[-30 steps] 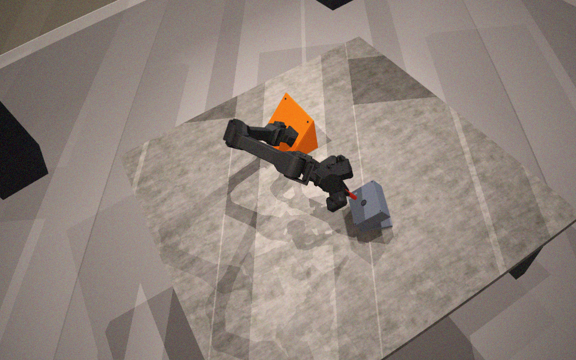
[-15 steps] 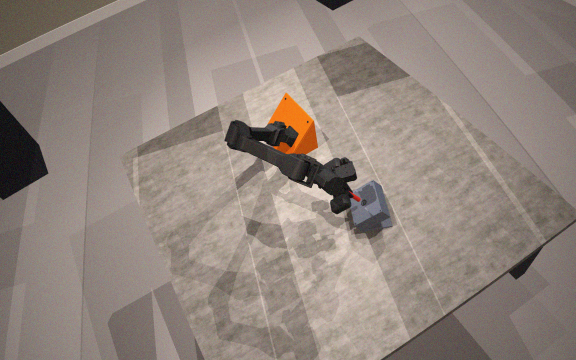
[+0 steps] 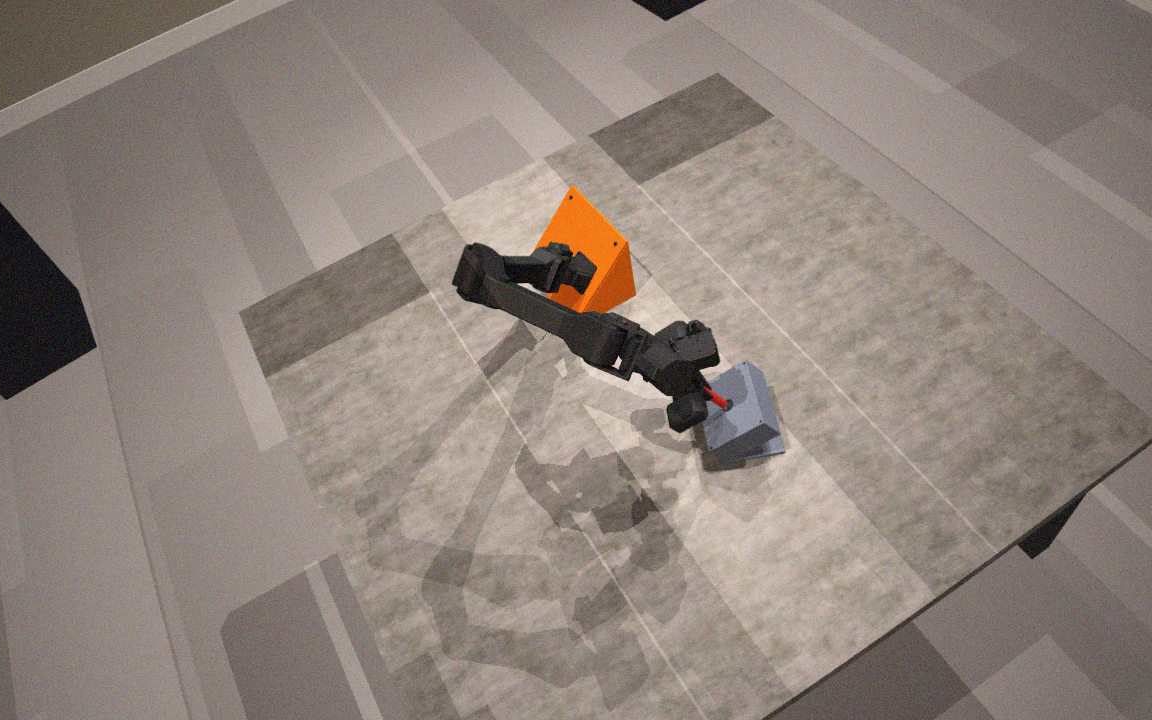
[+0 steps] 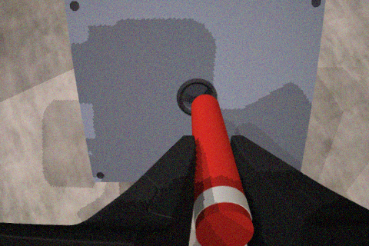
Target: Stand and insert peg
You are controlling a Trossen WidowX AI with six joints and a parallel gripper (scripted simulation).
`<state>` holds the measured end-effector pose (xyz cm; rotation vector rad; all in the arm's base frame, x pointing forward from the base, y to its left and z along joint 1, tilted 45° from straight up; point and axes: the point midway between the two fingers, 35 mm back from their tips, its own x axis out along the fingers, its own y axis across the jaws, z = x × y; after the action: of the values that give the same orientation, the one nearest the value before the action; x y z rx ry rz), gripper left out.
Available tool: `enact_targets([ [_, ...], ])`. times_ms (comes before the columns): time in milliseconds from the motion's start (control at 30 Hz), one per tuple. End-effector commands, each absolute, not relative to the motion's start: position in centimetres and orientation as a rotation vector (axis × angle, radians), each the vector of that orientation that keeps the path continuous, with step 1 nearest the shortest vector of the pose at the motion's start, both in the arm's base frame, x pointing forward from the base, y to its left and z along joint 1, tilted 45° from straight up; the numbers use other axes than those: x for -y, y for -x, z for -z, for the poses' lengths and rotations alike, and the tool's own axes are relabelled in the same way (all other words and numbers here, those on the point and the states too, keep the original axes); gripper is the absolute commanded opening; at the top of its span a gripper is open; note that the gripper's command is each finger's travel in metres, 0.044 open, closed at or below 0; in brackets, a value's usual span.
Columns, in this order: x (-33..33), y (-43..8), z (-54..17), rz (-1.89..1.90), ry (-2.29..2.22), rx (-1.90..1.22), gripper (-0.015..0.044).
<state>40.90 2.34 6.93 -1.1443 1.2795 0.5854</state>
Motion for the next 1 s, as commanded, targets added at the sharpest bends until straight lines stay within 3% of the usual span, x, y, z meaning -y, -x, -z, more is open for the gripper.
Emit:
enact_targets([
  [0,-2.30,-40.81,-6.18,-0.597,1.145,-1.285,0.0000],
  [967,-2.35,-40.74,-6.42,-0.586,1.144,-1.281,0.0000],
])
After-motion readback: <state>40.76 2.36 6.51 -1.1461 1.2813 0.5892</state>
